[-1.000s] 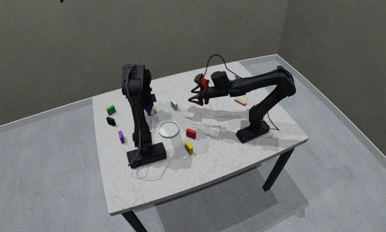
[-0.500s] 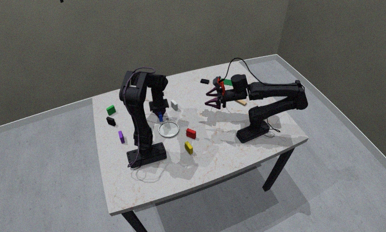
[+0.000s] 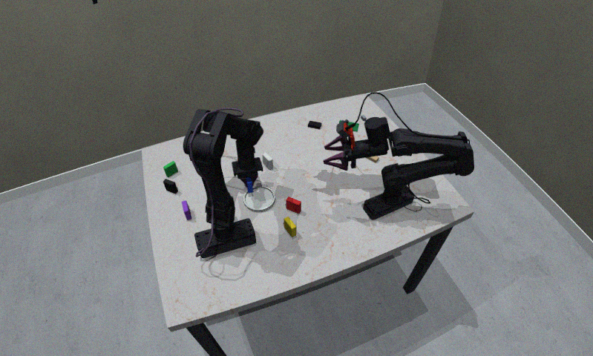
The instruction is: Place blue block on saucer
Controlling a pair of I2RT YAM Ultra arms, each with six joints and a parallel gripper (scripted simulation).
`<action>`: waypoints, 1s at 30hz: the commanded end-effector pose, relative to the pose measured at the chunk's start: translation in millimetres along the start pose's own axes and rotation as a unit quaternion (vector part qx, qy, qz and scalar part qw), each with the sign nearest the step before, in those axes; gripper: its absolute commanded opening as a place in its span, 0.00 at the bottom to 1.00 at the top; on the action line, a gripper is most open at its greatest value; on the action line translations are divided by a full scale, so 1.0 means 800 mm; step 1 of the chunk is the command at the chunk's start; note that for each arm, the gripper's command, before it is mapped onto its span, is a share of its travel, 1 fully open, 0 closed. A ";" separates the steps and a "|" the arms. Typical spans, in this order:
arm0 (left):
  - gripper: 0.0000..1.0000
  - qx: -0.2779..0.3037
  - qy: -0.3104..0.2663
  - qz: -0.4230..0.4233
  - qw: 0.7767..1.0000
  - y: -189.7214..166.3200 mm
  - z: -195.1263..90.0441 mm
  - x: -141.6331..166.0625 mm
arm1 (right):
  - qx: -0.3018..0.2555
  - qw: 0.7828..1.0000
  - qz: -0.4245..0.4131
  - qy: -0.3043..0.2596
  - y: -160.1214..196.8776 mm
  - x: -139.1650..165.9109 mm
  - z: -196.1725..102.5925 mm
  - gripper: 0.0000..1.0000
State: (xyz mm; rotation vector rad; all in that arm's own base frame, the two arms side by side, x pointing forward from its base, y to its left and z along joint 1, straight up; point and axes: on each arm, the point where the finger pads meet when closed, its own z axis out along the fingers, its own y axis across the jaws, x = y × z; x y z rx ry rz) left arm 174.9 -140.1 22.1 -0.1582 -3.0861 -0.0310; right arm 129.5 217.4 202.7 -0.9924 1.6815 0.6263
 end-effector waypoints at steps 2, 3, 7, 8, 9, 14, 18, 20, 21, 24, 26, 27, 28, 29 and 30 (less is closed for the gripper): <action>0.13 0.014 -0.027 -0.003 1.000 -0.008 -0.011 -0.011 | 0.000 1.000 0.001 -0.003 0.001 0.001 -0.005 0.68; 0.13 0.015 -0.035 -0.007 0.999 -0.011 -0.014 -0.020 | 0.000 1.000 0.001 -0.003 0.001 0.001 -0.005 0.68; 0.13 0.009 -0.026 -0.009 1.000 -0.010 -0.015 -0.021 | 0.000 1.000 0.001 -0.003 0.001 0.001 -0.005 0.68; 0.13 0.010 -0.028 -0.006 1.000 -0.012 -0.011 -0.019 | 0.000 1.000 0.001 -0.003 0.001 0.001 -0.005 0.68; 0.13 0.011 -0.028 -0.006 1.000 -0.013 -0.009 -0.018 | 0.000 1.000 0.001 -0.003 0.001 0.001 -0.005 0.68; 0.13 0.008 -0.020 -0.006 1.000 -0.017 0.004 -0.005 | -0.001 1.000 0.000 -0.002 0.001 -0.001 -0.004 0.68; 0.13 0.010 -0.019 -0.006 1.000 -0.028 0.020 0.009 | -0.001 1.000 0.000 -0.002 0.001 -0.001 -0.004 0.68; 0.13 0.010 -0.019 -0.006 1.000 -0.032 0.026 0.014 | -0.001 1.000 0.000 -0.002 0.001 -0.001 -0.004 0.68; 0.13 0.010 -0.019 -0.006 1.000 -0.034 0.028 0.017 | -0.001 1.000 0.000 -0.002 0.001 -0.001 -0.004 0.68; 0.13 0.010 -0.019 -0.006 1.000 -0.037 0.034 0.022 | -0.001 1.000 0.000 -0.002 0.001 -0.001 -0.004 0.68; 0.13 0.010 -0.019 -0.006 1.000 -0.039 0.038 0.025 | -0.001 1.000 0.000 -0.002 0.001 -0.001 -0.004 0.68; 0.13 0.010 -0.019 -0.006 1.000 -0.039 0.038 0.025 | -0.001 1.000 0.000 -0.002 0.001 -0.001 -0.004 0.68; 0.13 0.010 -0.019 -0.006 1.000 -0.039 0.038 0.025 | -0.001 1.000 0.000 -0.002 0.001 -0.001 -0.004 0.68; 0.13 0.012 -0.022 -0.006 1.000 -0.040 0.037 0.026 | -0.001 1.000 0.000 -0.002 0.001 -0.001 -0.004 0.68; 0.13 0.011 -0.021 -0.006 1.000 -0.040 0.039 0.027 | -0.001 1.000 0.000 -0.002 0.001 -0.001 -0.004 0.68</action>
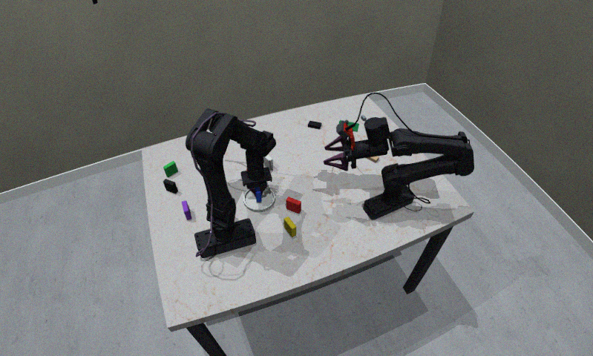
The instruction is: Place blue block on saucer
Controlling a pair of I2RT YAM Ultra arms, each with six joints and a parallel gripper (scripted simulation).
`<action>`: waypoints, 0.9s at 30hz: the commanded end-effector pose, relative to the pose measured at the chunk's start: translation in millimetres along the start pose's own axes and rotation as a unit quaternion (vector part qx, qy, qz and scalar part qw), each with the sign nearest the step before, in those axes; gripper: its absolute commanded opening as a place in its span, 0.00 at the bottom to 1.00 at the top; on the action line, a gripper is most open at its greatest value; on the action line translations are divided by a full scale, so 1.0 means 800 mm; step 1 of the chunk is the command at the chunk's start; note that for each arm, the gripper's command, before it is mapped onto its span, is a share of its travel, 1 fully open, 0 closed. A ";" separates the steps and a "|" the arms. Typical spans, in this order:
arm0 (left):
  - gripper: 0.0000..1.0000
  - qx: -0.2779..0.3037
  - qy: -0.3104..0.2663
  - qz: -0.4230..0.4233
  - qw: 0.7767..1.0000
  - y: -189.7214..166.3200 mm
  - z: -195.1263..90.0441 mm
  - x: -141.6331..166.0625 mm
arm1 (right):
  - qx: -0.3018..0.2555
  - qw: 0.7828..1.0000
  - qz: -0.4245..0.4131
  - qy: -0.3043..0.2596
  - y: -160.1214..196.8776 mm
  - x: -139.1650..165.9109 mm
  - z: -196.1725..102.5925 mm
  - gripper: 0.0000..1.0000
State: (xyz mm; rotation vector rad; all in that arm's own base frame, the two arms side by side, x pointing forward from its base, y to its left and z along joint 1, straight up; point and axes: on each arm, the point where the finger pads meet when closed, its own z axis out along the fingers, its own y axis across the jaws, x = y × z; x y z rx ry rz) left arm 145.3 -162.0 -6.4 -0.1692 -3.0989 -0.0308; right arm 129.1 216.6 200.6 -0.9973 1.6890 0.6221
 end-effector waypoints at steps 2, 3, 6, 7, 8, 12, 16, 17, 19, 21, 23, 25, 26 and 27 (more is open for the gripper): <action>0.13 0.010 -0.013 -0.009 1.000 -0.008 0.006 -0.004 | -0.001 1.000 0.000 -0.007 0.001 -0.004 -0.004 0.68; 0.13 0.010 -0.013 -0.009 1.000 -0.007 0.007 -0.004 | -0.001 1.000 0.000 -0.007 0.001 -0.004 -0.004 0.68; 0.13 0.010 -0.013 -0.009 1.000 -0.007 0.011 -0.003 | -0.001 1.000 0.000 -0.007 0.001 -0.004 -0.004 0.68; 0.13 0.013 -0.016 -0.009 1.000 -0.008 0.009 -0.004 | -0.001 1.000 0.000 -0.007 0.001 -0.004 -0.004 0.68; 0.13 0.013 -0.016 -0.009 1.000 -0.008 0.009 -0.004 | -0.001 1.000 0.000 -0.007 0.001 -0.004 -0.004 0.68; 0.13 0.013 -0.016 -0.009 1.000 -0.007 0.009 -0.003 | -0.001 1.000 0.000 -0.007 0.001 -0.004 -0.004 0.68; 0.13 0.014 -0.017 -0.009 1.000 -0.008 0.008 -0.004 | -0.001 1.000 0.000 -0.007 0.001 -0.004 -0.004 0.68; 0.13 0.014 -0.017 -0.009 1.000 -0.008 0.008 -0.004 | -0.001 1.000 0.000 -0.007 0.001 -0.004 -0.004 0.68; 0.13 0.014 -0.017 -0.008 1.000 -0.008 0.008 -0.004 | -0.001 1.000 0.000 -0.007 0.001 -0.004 -0.004 0.68; 0.36 0.014 -0.017 -0.008 1.000 -0.008 0.008 -0.004 | -0.001 1.000 0.000 -0.007 0.001 -0.004 -0.004 0.68; 0.43 0.023 -0.028 -0.009 0.999 -0.009 -0.005 -0.015 | -0.001 1.000 0.000 -0.007 0.001 -0.004 -0.004 0.68; 0.43 0.027 -0.033 -0.010 0.999 -0.006 -0.013 -0.019 | -0.001 1.000 0.000 -0.007 0.001 -0.004 -0.004 0.68; 0.43 0.029 -0.035 -0.011 0.999 -0.006 -0.017 -0.020 | -0.001 1.000 0.000 -0.007 0.001 -0.004 -0.004 0.68; 0.43 0.029 -0.035 -0.011 0.999 -0.006 -0.023 -0.020 | -0.001 1.000 0.000 -0.007 0.001 -0.004 -0.004 0.68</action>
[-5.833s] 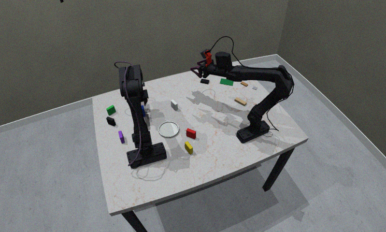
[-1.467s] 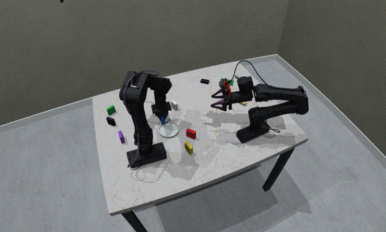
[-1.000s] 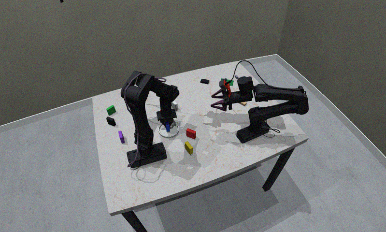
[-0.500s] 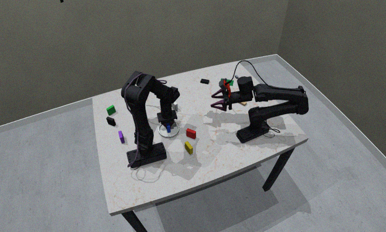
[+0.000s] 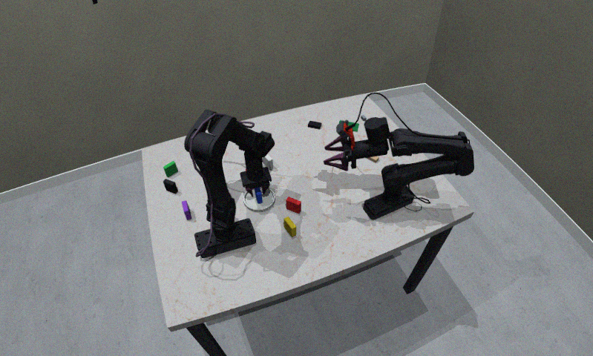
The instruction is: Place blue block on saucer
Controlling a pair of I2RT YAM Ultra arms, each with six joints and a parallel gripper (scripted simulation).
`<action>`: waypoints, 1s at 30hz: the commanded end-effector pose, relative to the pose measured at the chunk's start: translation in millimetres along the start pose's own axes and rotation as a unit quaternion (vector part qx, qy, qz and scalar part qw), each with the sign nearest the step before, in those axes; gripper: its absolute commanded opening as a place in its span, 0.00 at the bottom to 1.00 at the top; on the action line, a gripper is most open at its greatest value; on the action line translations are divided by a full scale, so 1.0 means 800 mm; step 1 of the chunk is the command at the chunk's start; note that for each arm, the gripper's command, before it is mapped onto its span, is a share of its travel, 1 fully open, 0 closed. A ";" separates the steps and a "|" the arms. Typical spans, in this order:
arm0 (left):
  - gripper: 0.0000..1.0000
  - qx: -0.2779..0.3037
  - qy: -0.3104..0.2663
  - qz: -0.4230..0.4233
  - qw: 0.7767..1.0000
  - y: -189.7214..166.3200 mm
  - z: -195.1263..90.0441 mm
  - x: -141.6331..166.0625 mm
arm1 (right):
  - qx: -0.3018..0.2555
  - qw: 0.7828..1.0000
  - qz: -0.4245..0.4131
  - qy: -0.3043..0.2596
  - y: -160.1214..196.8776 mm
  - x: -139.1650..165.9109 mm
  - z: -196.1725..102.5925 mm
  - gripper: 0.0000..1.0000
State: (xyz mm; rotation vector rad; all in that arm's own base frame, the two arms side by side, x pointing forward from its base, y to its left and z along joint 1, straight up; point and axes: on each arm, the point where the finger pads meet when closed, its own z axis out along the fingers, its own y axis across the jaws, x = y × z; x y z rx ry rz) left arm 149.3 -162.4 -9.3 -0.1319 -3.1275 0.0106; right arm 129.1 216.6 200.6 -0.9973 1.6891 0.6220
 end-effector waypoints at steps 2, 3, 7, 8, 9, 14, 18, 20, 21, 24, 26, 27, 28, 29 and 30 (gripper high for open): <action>0.43 0.017 -0.021 0.002 1.000 -0.007 -0.037 -0.016 | -0.001 1.000 0.000 -0.007 0.001 -0.004 -0.004 0.68; 0.54 0.014 -0.018 0.003 1.000 -0.012 -0.037 -0.012 | -0.001 1.000 0.000 -0.007 0.001 -0.004 -0.004 0.68; 0.65 0.018 -0.021 0.000 1.000 -0.015 -0.051 -0.012 | -0.001 1.000 0.000 -0.007 0.001 -0.004 -0.004 0.68; 0.65 0.018 -0.021 0.000 1.000 -0.015 -0.057 -0.012 | -0.001 1.000 0.000 -0.007 0.001 -0.004 -0.004 0.68; 0.65 0.018 -0.021 0.000 1.000 -0.015 -0.064 -0.012 | -0.001 1.000 0.000 -0.007 0.001 -0.004 -0.004 0.68; 0.76 0.021 -0.028 0.007 0.999 -0.015 -0.107 -0.016 | -0.001 1.000 0.000 -0.007 0.001 -0.004 -0.004 0.68; 1.00 0.023 -0.055 0.063 0.996 -0.014 -0.105 -0.017 | -0.001 1.000 0.000 -0.007 0.001 -0.004 -0.004 0.68; 1.00 0.033 -0.084 0.117 0.989 -0.012 -0.105 -0.015 | -0.001 1.000 0.000 -0.007 0.001 -0.004 -0.004 0.68; 1.00 0.033 -0.084 0.117 0.989 -0.012 -0.105 -0.015 | -0.001 1.000 0.000 -0.007 0.001 -0.004 -0.004 0.68; 1.00 0.045 -0.113 0.168 0.978 -0.007 -0.108 -0.007 | -0.001 1.000 0.000 -0.007 0.001 -0.004 -0.004 0.68; 1.00 0.054 -0.135 0.209 0.967 -0.002 -0.110 0.001 | -0.001 1.000 0.000 -0.007 0.001 -0.004 -0.004 0.68; 1.00 0.063 -0.142 0.226 0.962 0.000 -0.111 0.006 | -0.001 1.000 0.000 -0.007 0.001 -0.004 -0.004 0.68; 1.00 0.070 -0.150 0.241 0.956 0.002 -0.111 0.010 | -0.001 1.000 0.000 -0.007 0.001 -0.004 -0.004 0.68; 1.00 0.074 -0.159 0.256 0.951 0.004 -0.112 0.014 | -0.001 1.000 0.000 -0.007 0.001 -0.004 -0.004 0.68; 1.00 0.077 -0.167 0.267 0.946 0.007 -0.112 0.016 | -0.001 1.000 0.000 -0.007 0.001 -0.004 -0.004 0.68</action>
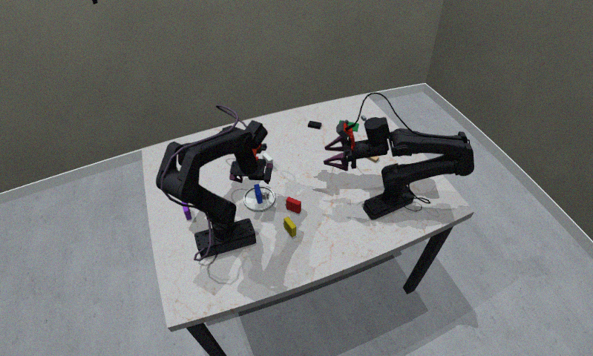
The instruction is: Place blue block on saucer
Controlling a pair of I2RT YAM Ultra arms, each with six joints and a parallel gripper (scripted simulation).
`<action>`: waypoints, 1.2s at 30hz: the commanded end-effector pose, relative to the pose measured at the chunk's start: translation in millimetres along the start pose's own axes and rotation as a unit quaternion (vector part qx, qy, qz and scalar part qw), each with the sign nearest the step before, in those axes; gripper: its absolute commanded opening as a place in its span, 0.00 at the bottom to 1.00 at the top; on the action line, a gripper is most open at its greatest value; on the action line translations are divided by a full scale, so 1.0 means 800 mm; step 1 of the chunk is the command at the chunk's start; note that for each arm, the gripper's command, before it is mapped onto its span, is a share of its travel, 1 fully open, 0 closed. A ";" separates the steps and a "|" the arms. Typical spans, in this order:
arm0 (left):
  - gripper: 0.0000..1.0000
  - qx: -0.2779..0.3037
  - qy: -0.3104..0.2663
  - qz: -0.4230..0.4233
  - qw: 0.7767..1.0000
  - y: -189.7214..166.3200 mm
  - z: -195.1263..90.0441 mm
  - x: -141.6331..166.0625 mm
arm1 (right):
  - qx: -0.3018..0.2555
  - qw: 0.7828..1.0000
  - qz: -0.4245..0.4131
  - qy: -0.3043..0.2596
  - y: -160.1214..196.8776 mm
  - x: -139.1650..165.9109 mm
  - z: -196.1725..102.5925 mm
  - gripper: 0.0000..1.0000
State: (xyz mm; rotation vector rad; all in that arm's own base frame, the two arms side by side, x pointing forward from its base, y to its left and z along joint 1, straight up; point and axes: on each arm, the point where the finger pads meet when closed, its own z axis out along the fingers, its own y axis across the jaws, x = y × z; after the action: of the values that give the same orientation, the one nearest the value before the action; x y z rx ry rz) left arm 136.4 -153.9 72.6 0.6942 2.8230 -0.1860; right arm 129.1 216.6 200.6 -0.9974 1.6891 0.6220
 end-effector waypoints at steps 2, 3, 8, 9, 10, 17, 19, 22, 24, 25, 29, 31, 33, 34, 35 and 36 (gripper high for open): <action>1.00 0.030 -0.064 0.097 0.993 0.001 -0.011 0.001 | -0.001 1.000 0.000 -0.007 0.001 -0.004 -0.004 0.68; 1.00 0.033 -0.071 0.107 0.991 0.001 -0.012 0.003 | -0.001 1.000 0.000 -0.007 0.001 -0.004 -0.004 0.68; 1.00 0.042 -0.093 0.135 0.986 0.003 -0.015 0.010 | -0.001 1.000 0.000 -0.007 0.001 -0.004 -0.004 0.68; 1.00 0.042 -0.093 0.135 0.986 0.003 -0.015 0.010 | -0.001 1.000 0.000 -0.007 0.001 -0.004 -0.004 0.68; 1.00 0.043 -0.093 0.142 0.985 0.006 -0.015 0.015 | -0.001 1.000 0.000 -0.007 0.001 -0.004 -0.004 0.68; 1.00 0.041 -0.107 0.139 0.984 0.010 -0.017 0.016 | -0.001 1.000 0.000 -0.007 0.001 -0.004 -0.004 0.68; 1.00 0.041 -0.110 0.139 0.983 0.010 -0.019 0.015 | -0.001 1.000 0.000 -0.007 0.001 -0.004 -0.004 0.68; 1.00 0.041 -0.110 0.139 0.983 0.010 -0.019 0.015 | -0.001 1.000 0.000 -0.007 0.001 -0.004 -0.004 0.68; 1.00 0.041 -0.110 0.139 0.983 0.010 -0.019 0.015 | -0.001 1.000 0.000 -0.007 0.001 -0.004 -0.004 0.68; 1.00 0.041 -0.110 0.139 0.983 0.010 -0.019 0.015 | -0.001 1.000 0.000 -0.007 0.001 -0.004 -0.004 0.68; 1.00 0.041 -0.110 0.139 0.983 0.010 -0.019 0.015 | -0.001 1.000 0.000 -0.007 0.001 -0.004 -0.004 0.68; 1.00 0.042 -0.108 0.142 0.983 0.008 -0.020 0.014 | -0.001 1.000 0.000 -0.007 0.001 -0.004 -0.004 0.68; 1.00 0.042 -0.108 0.142 0.983 0.008 -0.020 0.014 | -0.001 1.000 0.000 -0.007 0.001 -0.004 -0.004 0.68; 1.00 0.042 -0.108 0.142 0.983 0.008 -0.020 0.014 | -0.001 1.000 0.000 -0.007 0.001 -0.004 -0.004 0.68; 1.00 0.042 -0.108 0.142 0.983 0.008 -0.020 0.014 | -0.001 1.000 0.000 -0.007 0.001 -0.004 -0.004 0.68; 1.00 0.042 -0.108 0.142 0.983 0.008 -0.020 0.014 | -0.001 1.000 0.000 -0.007 0.001 -0.004 -0.004 0.68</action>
State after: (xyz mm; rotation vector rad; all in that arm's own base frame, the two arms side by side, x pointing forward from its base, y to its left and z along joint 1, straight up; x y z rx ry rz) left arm 123.9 -135.1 77.3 1.0188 2.5282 -0.2830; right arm 129.1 216.6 200.6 -0.9974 1.6891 0.6220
